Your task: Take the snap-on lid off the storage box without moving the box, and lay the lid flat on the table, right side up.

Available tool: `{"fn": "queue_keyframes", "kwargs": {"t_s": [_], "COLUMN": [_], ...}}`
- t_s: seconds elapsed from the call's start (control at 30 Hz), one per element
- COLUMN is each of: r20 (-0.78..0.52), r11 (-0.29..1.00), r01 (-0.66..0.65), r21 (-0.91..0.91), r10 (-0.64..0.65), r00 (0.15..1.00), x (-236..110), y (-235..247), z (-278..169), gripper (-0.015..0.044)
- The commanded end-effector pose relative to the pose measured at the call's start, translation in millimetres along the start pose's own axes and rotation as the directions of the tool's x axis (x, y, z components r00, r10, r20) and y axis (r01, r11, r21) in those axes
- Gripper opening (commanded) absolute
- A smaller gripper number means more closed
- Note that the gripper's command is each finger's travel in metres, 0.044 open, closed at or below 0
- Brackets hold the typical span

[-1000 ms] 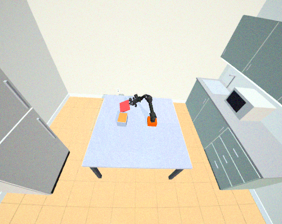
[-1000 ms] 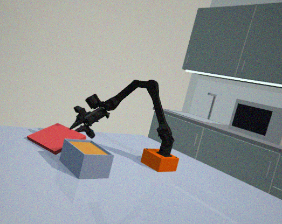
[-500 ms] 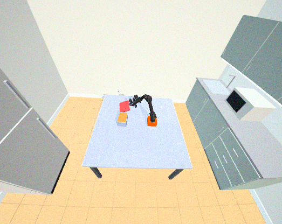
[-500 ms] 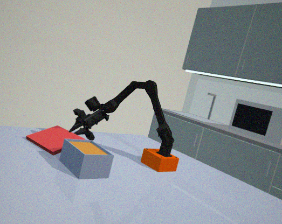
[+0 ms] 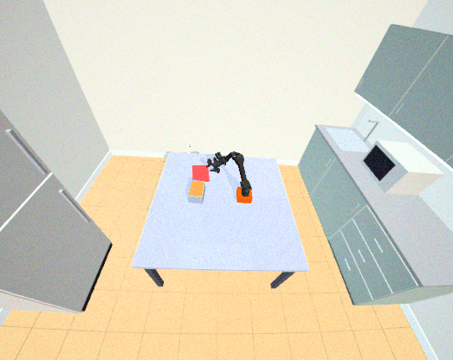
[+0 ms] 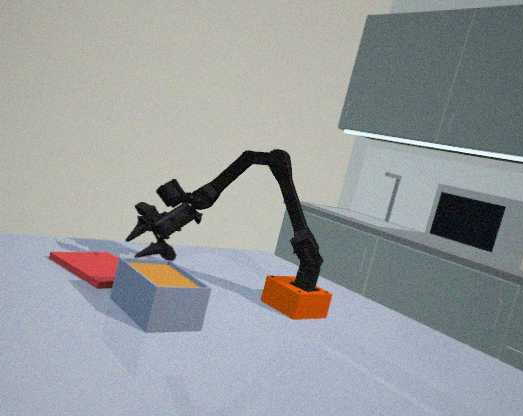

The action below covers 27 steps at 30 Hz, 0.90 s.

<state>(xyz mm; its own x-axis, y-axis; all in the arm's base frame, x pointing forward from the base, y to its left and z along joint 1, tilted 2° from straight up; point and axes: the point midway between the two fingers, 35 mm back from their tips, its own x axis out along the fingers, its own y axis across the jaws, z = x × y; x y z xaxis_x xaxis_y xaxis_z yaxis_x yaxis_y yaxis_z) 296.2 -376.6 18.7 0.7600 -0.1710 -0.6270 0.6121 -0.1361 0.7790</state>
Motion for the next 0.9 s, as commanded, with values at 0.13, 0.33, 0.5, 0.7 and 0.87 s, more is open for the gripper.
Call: {"fn": "queue_keyframes", "kwargs": {"t_s": [0.13, 0.33, 0.5, 0.7, 0.87], "r20": [0.004, 0.004, 0.004, 0.004, 0.004], "r11": [1.000, 1.000, 1.000, 1.000, 1.000], "r01": [0.003, 0.004, 0.005, 0.007, 0.008], "r21": [0.002, 0.002, 0.002, 0.002, 0.002], "r10": [-0.003, -0.004, -0.005, -0.007, -0.008], "r00": [1.000, 1.000, 1.000, 1.000, 1.000], "x": [-9.5, -18.6, -26.2, -35.3, -43.0], "y": [-9.0, -17.0, -23.7, -31.8, -38.4], "z": [-0.4, -0.4, -0.4, -0.4, -0.4], "gripper": [0.0440, 0.0440, 0.0440, 0.0440, 0.0440]}}
